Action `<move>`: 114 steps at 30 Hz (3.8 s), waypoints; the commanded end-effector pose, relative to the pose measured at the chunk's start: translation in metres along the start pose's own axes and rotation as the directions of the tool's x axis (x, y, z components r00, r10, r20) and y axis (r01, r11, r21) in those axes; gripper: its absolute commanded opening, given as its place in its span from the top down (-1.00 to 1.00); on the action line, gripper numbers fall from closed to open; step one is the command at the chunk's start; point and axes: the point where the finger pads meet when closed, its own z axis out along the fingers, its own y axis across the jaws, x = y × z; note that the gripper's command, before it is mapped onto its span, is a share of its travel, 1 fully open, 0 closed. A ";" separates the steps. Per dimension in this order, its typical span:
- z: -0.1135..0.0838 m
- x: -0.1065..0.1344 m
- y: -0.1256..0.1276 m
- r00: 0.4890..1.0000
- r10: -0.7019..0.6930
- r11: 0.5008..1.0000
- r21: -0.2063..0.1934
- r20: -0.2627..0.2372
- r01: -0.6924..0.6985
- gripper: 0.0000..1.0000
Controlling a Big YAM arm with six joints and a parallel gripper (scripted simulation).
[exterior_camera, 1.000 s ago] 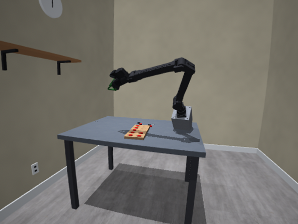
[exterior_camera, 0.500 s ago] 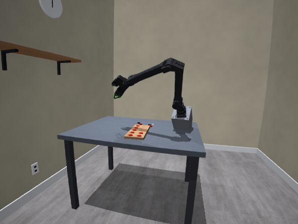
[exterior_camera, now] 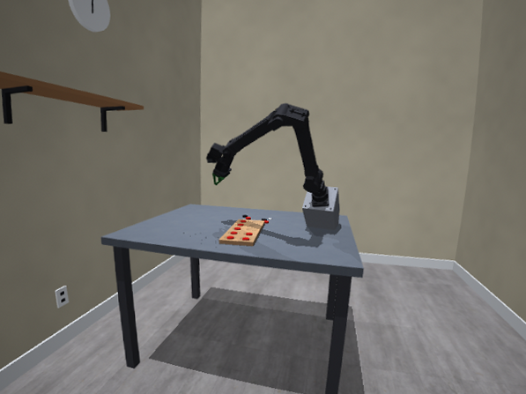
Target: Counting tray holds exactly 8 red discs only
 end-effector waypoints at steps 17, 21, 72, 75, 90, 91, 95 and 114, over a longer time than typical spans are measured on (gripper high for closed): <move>0.050 0.084 -0.078 0.886 0.344 0.933 0.008 -0.311 -0.359 0.09; 0.061 0.116 -0.094 0.809 0.433 0.887 0.028 -0.397 -0.461 0.09; 0.092 0.200 -0.100 0.585 0.575 0.756 0.099 -0.572 -0.647 0.09; 0.095 0.201 -0.099 0.585 0.575 0.756 0.099 -0.572 -0.647 0.09; 0.110 0.211 -0.094 0.583 0.576 0.756 0.101 -0.573 -0.647 0.09; 0.111 0.212 -0.093 0.582 0.576 0.755 0.101 -0.574 -0.648 0.09; 0.116 0.215 -0.091 0.583 0.576 0.756 0.100 -0.573 -0.647 0.09; 0.139 0.227 -0.083 0.584 0.575 0.756 0.100 -0.573 -0.647 0.09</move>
